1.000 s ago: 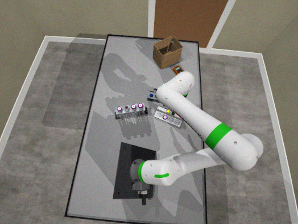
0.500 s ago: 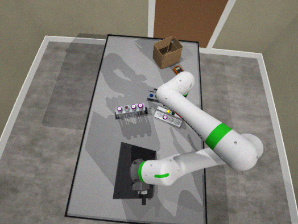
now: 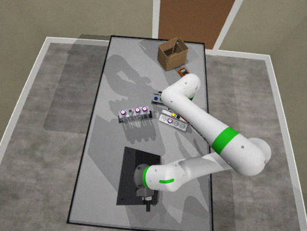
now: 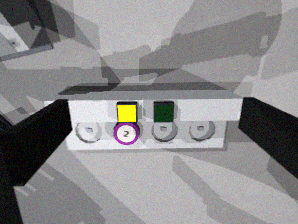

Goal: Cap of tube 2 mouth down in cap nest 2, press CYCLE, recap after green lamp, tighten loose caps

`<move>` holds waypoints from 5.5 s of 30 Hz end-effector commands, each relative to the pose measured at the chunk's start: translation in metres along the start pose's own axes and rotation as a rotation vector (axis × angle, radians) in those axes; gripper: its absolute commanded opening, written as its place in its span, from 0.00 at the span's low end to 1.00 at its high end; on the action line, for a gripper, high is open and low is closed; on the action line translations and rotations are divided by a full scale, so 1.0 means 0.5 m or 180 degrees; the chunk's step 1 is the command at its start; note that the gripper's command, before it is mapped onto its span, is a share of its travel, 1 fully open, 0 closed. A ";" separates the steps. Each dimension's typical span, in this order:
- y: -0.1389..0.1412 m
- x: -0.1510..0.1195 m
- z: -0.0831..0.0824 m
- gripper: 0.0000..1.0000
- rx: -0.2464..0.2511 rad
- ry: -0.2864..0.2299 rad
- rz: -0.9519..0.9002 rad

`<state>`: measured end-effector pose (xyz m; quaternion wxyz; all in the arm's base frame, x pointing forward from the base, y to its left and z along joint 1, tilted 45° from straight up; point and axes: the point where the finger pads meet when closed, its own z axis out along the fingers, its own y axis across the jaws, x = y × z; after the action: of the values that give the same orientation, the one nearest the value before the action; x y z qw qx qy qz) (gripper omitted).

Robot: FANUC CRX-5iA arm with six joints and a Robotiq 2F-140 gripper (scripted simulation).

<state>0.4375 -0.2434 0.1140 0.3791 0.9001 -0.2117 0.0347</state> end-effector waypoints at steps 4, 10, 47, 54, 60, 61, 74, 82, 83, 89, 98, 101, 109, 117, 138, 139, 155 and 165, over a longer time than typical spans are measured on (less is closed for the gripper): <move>0.000 0.001 -0.001 1.00 0.0002 0.0005 0.0000; 0.000 0.001 -0.001 1.00 0.0002 0.0005 0.0000; 0.000 0.001 -0.001 1.00 0.0002 0.0005 0.0000; 0.000 0.001 -0.001 1.00 0.0002 0.0005 0.0000; 0.000 0.001 -0.001 1.00 0.0002 0.0005 0.0000; 0.000 0.001 -0.001 1.00 0.0002 0.0005 0.0000; 0.000 0.001 -0.001 1.00 0.0002 0.0005 0.0000; 0.000 0.001 -0.001 1.00 0.0002 0.0005 0.0000; 0.000 0.001 -0.001 1.00 0.0002 0.0005 0.0000; 0.000 0.001 -0.001 1.00 0.0002 0.0005 0.0000; 0.000 0.001 -0.001 1.00 0.0002 0.0005 0.0000; 0.000 0.001 -0.001 1.00 0.0002 0.0005 0.0000; 0.000 0.001 -0.001 1.00 0.0002 0.0005 0.0000; -0.035 -0.054 -0.077 0.36 0.0002 0.0005 0.0000; -0.071 -0.112 -0.127 0.36 0.0002 0.0005 0.0000; -0.071 -0.112 -0.117 0.36 0.0002 0.0005 0.0000; -0.071 -0.112 0.023 0.36 0.0002 0.0005 0.0000; -0.071 -0.111 0.102 0.36 0.0002 0.0005 0.0000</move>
<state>0.3950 -0.2345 0.0441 0.3789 0.9003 -0.2118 0.0339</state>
